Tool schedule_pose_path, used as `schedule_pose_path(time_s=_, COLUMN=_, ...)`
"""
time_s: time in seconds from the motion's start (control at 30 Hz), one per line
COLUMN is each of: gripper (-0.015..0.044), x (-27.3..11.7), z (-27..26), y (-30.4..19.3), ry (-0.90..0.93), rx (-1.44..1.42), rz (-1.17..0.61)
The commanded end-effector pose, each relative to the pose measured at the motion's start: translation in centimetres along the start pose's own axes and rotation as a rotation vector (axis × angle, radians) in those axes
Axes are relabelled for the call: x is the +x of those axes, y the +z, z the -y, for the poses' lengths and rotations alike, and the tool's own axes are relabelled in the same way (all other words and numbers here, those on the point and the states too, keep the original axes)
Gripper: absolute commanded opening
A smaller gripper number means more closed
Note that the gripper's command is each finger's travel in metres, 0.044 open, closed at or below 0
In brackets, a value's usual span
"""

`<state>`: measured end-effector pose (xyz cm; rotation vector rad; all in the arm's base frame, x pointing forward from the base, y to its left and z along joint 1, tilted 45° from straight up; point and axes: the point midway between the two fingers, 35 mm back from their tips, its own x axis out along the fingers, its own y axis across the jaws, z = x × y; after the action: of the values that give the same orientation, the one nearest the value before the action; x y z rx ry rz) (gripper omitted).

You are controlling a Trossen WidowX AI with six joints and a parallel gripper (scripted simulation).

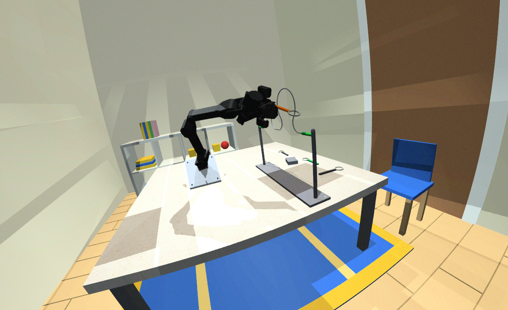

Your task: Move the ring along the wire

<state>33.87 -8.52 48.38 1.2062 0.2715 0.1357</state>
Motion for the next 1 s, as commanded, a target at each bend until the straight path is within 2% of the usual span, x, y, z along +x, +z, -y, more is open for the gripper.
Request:
schedule_pose_path(time_s=0.0, gripper=-0.015, x=0.1, z=0.1, y=0.2, ry=-0.019, rx=-0.044, rz=0.002)
schedule_pose_path(time_s=0.97, gripper=-0.015, x=0.1, z=1.3, y=0.4, ry=-0.182, rx=-0.369, rz=0.008)
